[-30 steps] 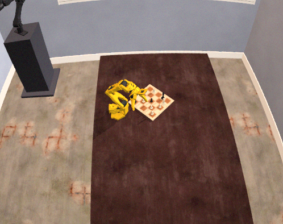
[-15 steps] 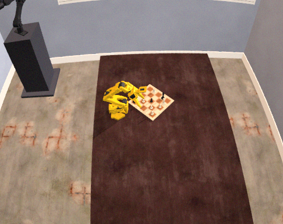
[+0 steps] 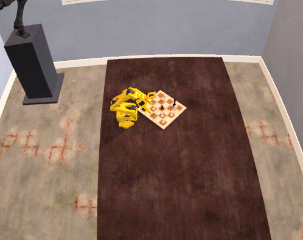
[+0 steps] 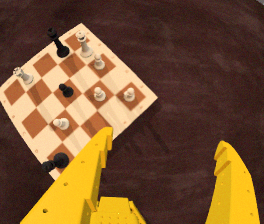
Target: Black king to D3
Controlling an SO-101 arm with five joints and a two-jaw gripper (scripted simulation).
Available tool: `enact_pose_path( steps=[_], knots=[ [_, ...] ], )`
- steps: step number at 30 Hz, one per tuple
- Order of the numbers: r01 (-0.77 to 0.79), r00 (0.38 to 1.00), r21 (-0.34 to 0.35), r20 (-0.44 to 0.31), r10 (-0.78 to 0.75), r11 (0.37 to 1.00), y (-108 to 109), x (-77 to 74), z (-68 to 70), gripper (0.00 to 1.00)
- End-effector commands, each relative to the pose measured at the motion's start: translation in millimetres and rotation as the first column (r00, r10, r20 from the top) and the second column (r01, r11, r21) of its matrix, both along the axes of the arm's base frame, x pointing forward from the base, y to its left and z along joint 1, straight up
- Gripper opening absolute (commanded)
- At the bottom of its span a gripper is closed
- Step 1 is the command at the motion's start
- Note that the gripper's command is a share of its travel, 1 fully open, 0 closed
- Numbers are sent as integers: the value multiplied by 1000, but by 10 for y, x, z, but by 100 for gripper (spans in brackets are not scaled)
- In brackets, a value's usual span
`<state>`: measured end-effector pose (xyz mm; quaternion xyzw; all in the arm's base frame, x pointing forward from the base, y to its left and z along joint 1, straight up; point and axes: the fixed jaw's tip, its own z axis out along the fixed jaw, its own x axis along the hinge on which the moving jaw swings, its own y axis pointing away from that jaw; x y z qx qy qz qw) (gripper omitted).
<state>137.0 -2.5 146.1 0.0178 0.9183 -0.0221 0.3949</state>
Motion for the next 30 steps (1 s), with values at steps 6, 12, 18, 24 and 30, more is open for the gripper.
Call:
enact_pose_path(
  steps=[6,12,18,24,30],
  knots=[
    [-12,1000,-2,-17,12,1000,12,-14,-37,40],
    [-12,1000,-2,-17,12,1000,12,-14,-37,40],
    [-12,1000,-2,-17,12,1000,12,-14,-37,40],
    [-13,1000,-2,-17,13,1000,14,-14,-37,40],
    [-60,997,1,-52,60,998,77,8,-17,38]
  ],
)
